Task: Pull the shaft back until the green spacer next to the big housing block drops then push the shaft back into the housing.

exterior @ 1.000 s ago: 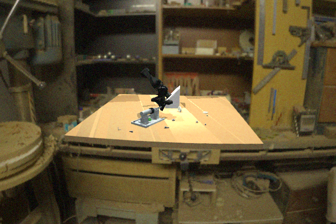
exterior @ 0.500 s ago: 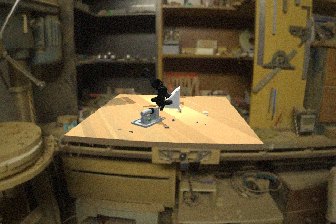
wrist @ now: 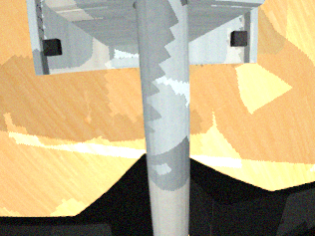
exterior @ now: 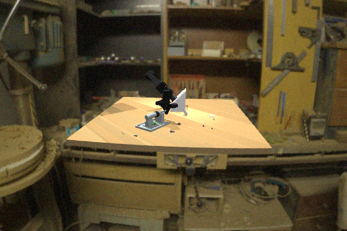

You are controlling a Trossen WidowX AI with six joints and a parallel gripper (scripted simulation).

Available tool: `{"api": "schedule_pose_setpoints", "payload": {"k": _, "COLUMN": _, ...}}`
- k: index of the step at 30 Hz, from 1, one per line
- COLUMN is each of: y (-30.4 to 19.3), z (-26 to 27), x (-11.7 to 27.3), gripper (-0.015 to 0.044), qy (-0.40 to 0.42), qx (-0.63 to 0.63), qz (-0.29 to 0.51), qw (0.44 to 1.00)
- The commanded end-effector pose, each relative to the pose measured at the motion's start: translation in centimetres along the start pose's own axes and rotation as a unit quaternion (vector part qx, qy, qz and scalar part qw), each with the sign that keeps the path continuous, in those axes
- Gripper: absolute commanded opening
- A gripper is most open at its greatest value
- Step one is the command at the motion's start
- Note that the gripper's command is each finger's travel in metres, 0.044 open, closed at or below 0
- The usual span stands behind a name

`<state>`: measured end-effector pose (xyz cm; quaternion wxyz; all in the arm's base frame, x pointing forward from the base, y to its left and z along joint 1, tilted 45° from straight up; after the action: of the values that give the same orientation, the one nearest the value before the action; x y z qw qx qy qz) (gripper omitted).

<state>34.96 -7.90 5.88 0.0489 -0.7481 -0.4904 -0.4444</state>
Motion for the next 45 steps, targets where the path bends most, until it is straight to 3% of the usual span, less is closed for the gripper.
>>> {"api": "schedule_pose_setpoints", "payload": {"k": 1, "y": 0.3, "z": -0.1, "x": 0.0, "gripper": 0.0000, "qy": -0.001, "qx": 0.000, "qz": -0.002, "qw": 1.000}}
{"api": "schedule_pose_setpoints", "payload": {"k": 45, "y": 1.5, "z": -0.1, "x": 0.0, "gripper": 0.0000, "qy": -0.001, "qx": 0.000, "qz": -0.002, "qw": 1.000}}
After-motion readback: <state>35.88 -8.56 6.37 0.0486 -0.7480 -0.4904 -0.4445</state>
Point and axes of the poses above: the point midway between the two fingers, 35 mm back from their tips, its own x axis back along the fingers, its own z axis across the jaws, y = z × x, the point moved 4 cm from there along x, back along the fingers, and after that the axes turned 2 degrees about x, right-handed, at the moved point
